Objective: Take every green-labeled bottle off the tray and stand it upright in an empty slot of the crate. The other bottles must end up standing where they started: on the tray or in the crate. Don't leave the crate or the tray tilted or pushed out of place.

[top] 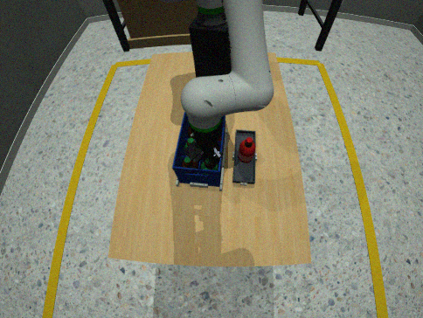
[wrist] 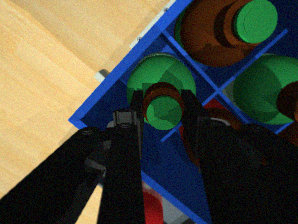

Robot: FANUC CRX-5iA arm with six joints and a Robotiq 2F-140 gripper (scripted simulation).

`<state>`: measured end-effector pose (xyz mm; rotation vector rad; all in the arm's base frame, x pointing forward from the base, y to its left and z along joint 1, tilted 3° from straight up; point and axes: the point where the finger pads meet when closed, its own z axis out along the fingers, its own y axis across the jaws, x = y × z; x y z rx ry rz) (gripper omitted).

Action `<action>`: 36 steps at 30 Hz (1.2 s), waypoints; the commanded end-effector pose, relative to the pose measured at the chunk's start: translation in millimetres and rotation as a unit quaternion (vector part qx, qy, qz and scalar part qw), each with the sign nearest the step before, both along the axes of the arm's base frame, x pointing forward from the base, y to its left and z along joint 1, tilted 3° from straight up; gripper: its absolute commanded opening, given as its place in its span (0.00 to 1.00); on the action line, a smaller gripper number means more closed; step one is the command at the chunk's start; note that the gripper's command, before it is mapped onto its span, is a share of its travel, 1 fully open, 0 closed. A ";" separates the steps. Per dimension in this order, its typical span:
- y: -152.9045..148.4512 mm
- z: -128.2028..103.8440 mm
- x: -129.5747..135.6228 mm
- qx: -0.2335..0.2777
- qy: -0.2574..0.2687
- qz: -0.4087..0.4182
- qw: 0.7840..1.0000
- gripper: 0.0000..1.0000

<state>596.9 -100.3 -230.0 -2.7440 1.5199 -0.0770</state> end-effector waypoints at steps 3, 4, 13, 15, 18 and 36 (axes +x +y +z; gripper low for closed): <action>-0.1 1.1 1.1 0.000 -0.001 0.000 1.000 0.10; -0.1 1.1 1.1 0.000 -0.001 0.000 1.000 0.10; -0.1 1.1 1.1 0.000 -0.001 0.000 1.000 0.10; -0.1 1.1 1.1 0.000 -0.001 0.000 1.000 0.10; -0.1 1.1 1.1 0.000 -0.001 0.000 1.000 0.10; -0.1 1.1 1.1 0.000 -0.001 0.000 1.000 0.44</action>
